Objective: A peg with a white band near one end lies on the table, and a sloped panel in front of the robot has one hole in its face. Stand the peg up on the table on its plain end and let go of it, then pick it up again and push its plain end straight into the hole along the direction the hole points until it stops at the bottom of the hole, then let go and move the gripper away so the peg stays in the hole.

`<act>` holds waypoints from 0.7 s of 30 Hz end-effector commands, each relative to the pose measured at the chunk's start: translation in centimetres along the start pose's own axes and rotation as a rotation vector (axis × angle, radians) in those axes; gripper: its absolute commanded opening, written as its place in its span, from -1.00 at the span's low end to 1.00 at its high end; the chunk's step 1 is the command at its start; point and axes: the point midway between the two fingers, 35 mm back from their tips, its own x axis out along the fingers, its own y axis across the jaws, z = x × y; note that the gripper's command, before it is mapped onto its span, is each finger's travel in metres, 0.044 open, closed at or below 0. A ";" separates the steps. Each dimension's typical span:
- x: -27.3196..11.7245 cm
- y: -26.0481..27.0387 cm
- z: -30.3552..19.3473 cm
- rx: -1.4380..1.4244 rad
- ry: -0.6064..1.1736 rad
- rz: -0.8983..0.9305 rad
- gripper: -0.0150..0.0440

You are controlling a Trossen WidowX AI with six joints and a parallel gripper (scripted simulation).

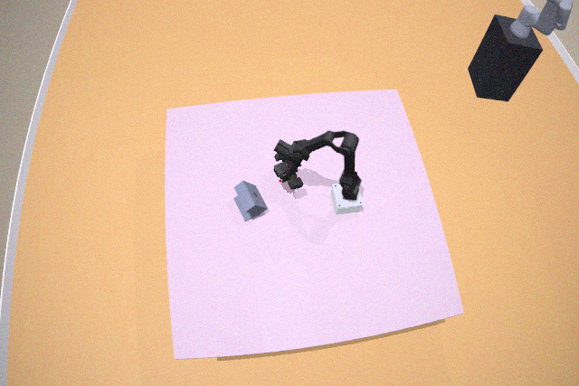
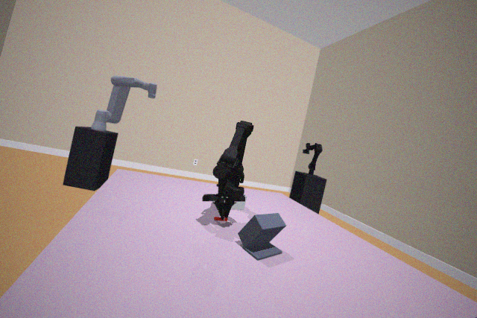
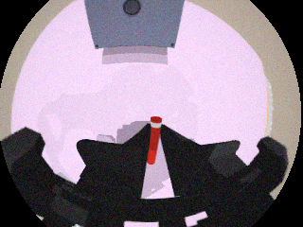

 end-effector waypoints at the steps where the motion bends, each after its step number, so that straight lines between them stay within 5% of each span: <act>1: -0.2 0.1 -0.2 -0.006 -0.039 0.003 -0.33; 21: -1.3 0.1 -1.0 -0.005 -0.210 0.004 -0.33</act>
